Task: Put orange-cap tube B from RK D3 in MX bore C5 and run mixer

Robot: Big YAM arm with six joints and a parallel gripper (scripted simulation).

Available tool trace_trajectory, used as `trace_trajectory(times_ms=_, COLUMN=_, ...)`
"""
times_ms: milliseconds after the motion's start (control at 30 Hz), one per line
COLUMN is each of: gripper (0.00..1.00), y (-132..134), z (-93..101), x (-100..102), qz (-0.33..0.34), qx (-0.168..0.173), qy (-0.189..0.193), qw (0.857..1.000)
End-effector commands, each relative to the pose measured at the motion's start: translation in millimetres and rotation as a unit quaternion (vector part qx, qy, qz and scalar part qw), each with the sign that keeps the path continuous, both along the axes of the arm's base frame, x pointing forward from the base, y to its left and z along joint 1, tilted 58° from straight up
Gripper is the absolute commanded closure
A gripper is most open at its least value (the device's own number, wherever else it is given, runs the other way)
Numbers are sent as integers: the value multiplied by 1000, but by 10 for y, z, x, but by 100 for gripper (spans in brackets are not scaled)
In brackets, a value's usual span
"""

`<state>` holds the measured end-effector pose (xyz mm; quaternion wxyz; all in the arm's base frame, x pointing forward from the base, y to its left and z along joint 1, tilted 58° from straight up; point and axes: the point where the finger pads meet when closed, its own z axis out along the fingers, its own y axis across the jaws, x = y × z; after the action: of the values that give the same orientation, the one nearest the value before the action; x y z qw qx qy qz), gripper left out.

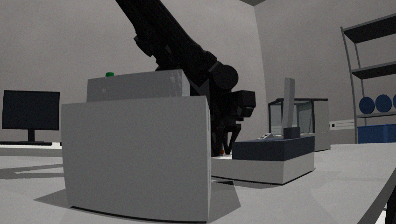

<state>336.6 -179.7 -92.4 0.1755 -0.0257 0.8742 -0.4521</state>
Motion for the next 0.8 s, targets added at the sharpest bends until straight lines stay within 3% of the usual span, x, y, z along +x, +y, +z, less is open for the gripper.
trace_trajectory(times_ms=0, gripper=64, y=-51, z=-23, x=-19, qz=-2, qx=-1, qy=4, qw=1000)
trace_trajectory(times_ms=633, gripper=64, y=-51, z=-23, x=-19, qz=-2, qx=-1, qy=4, qw=1000)
trace_trajectory(times_ms=667, gripper=91, y=-51, z=-23, x=-19, qz=-2, qx=-1, qy=4, qw=1000)
trace_trajectory(times_ms=767, gripper=91, y=-53, z=-12, x=-13, qz=-2, qx=-1, qy=3, qw=1000)
